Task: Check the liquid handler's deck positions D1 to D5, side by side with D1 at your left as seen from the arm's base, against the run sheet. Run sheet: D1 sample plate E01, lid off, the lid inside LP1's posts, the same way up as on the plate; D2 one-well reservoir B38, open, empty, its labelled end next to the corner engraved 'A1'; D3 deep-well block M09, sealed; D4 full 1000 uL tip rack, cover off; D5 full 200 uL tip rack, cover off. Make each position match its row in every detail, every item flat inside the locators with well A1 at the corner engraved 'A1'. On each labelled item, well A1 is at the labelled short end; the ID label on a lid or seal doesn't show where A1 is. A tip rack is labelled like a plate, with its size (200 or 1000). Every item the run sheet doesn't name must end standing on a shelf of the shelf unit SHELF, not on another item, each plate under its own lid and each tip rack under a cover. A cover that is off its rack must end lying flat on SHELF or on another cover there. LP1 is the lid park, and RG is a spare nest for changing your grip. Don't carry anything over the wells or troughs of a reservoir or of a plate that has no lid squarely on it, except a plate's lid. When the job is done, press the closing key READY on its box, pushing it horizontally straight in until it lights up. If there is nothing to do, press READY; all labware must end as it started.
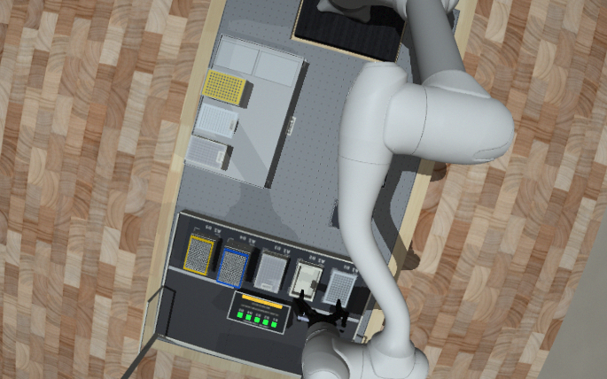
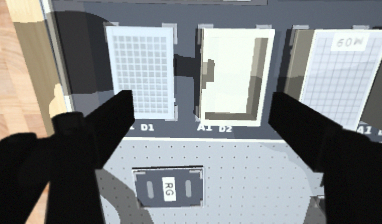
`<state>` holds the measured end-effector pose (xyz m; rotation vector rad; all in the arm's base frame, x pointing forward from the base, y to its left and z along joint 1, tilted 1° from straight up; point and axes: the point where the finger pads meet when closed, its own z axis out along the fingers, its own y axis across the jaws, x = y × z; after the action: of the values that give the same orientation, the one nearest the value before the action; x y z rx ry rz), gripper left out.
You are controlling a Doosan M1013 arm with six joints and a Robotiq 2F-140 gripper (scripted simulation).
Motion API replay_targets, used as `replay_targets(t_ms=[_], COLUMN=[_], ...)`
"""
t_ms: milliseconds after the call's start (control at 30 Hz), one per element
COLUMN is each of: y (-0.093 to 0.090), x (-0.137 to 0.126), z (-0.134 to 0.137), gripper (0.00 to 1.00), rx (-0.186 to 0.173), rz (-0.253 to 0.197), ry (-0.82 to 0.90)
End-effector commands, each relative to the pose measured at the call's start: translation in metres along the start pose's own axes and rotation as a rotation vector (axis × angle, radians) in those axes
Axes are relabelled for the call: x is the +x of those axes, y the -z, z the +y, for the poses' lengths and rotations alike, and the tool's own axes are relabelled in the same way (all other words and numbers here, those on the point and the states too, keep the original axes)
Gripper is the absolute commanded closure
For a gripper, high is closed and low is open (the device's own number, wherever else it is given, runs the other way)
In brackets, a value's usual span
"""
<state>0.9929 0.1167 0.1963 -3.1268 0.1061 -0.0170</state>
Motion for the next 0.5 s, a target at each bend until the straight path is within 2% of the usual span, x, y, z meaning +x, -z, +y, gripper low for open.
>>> replay_targets(t_ms=[0, 467], y=[0.001, 0.001], x=[0.001, 0.001], z=[-0.01, -0.079], gripper=[0.21, 0.21], rx=[-0.008, -0.008], rz=[0.0, 0.001], ry=[-0.004, -0.004])
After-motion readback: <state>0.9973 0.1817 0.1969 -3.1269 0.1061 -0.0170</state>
